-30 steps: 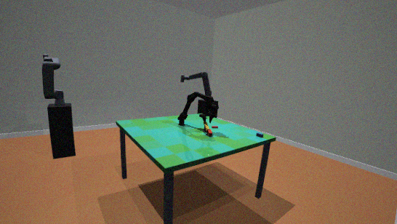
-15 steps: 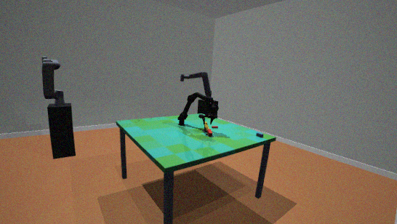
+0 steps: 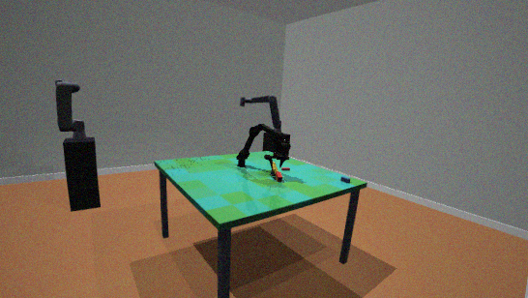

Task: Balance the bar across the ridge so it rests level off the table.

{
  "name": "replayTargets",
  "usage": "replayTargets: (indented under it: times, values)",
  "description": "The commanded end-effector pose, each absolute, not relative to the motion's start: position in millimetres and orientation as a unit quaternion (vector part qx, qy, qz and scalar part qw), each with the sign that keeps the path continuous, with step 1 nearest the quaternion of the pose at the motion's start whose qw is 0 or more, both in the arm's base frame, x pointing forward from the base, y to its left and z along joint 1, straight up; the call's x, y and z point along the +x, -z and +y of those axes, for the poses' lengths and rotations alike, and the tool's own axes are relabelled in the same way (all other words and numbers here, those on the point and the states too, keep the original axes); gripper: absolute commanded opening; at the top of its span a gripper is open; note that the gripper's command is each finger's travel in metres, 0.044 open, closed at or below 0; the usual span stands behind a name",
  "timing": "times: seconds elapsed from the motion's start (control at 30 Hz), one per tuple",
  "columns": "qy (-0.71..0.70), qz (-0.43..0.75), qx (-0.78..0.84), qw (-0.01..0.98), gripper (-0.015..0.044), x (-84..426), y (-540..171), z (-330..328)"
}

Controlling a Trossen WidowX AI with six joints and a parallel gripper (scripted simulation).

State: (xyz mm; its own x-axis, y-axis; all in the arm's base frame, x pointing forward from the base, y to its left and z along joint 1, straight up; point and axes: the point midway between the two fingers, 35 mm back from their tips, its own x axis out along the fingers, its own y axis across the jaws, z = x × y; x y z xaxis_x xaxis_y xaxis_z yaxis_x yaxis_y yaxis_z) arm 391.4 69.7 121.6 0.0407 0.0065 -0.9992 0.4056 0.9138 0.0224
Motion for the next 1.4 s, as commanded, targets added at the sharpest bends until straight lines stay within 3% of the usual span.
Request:
replayTargets:
  times: [0.0, 0.9, 1.13, 1.37]
  values:
    - [0.143, 0.677, 0.154, 0.705, 0.0316, 391.9, -116.2, 69.7]
    - [0.143, 0.677, 0.154, 0.705, 0.0316, 392.6, -95.8, 69.8]
    - [0.142, 0.679, 0.152, 0.705, 0.0133, 392.0, -96.0, 69.8]
    - [0.142, 0.679, 0.152, 0.705, 0.0086, 392.0, -96.0, 69.8]
